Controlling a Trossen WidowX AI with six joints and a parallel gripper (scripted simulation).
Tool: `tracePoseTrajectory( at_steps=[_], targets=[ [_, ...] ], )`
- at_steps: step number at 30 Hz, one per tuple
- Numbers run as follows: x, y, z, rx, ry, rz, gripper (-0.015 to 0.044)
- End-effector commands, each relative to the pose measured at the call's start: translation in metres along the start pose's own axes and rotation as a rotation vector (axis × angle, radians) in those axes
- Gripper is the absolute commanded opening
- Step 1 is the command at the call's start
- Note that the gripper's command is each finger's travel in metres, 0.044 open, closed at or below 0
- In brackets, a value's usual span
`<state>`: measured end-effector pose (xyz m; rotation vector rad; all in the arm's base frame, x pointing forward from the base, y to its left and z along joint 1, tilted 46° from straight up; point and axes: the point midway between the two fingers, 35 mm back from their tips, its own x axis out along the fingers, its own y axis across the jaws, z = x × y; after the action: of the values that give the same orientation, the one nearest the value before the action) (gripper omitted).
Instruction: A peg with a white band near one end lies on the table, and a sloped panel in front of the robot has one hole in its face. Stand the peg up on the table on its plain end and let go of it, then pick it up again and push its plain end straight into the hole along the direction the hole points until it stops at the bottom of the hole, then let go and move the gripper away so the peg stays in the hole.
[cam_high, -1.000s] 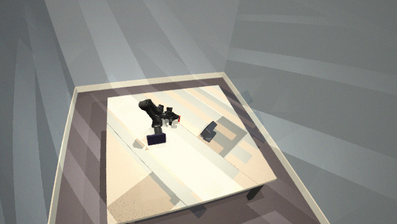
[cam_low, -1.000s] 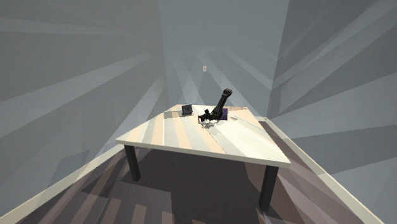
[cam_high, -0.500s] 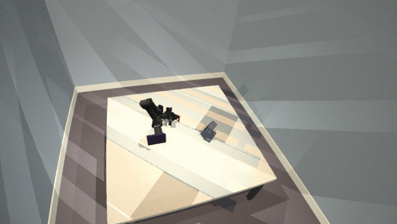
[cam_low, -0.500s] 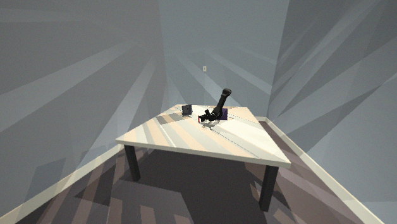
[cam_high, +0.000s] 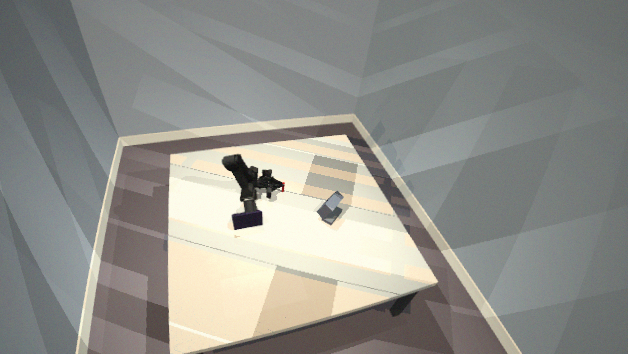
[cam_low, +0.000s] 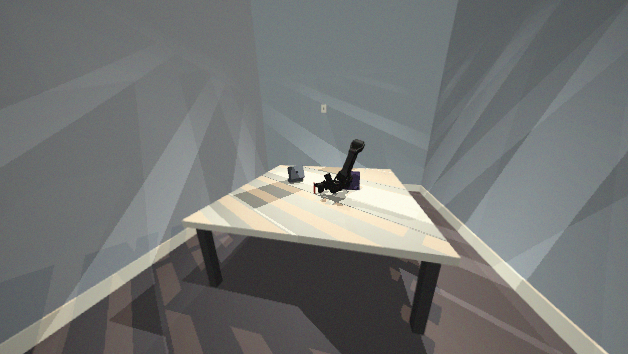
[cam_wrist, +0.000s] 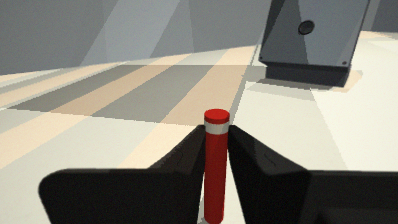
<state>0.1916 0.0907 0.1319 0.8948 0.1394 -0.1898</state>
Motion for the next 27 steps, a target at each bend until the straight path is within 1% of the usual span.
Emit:
tracePoseTrajectory(
  at_steps=[1,27],
  targets=[
    [-0.0006,0.0008,-0.0025,0.000,0.001,0.000,0.0050],
    [-0.0015,0.0039,-0.0045,0.008,-0.038,-0.004,0.0050]
  ],
)
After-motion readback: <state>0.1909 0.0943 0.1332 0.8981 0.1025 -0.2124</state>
